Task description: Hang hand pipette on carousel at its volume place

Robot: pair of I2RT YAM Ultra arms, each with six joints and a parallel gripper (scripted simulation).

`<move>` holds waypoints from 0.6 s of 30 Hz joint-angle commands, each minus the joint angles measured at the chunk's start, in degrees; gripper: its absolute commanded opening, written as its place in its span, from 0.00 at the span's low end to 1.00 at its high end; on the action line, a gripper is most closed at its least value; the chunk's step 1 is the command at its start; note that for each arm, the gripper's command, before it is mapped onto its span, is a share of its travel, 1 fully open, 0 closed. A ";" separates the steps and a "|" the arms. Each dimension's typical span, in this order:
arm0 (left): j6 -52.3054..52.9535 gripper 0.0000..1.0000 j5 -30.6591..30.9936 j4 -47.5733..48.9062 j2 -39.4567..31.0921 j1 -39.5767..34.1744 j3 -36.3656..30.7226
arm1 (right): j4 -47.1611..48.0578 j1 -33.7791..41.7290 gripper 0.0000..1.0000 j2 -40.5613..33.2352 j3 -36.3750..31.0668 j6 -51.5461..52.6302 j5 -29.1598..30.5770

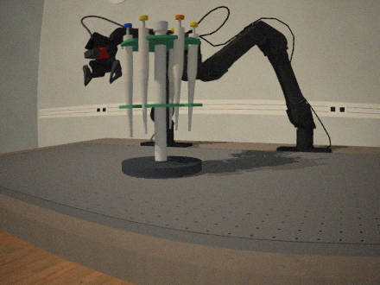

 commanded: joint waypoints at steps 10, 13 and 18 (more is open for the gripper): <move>0.27 0.50 12.72 3.37 -7.21 2.75 -5.70 | 0.77 -0.54 1.00 -0.32 0.89 -0.68 -1.33; 0.14 0.50 12.87 3.25 -6.92 2.46 -5.47 | 0.77 -0.54 1.00 -0.32 0.89 -0.68 -1.33; 0.10 0.50 12.90 2.69 -6.79 2.48 -5.38 | 0.77 -0.54 1.00 -0.32 0.89 -0.68 -1.33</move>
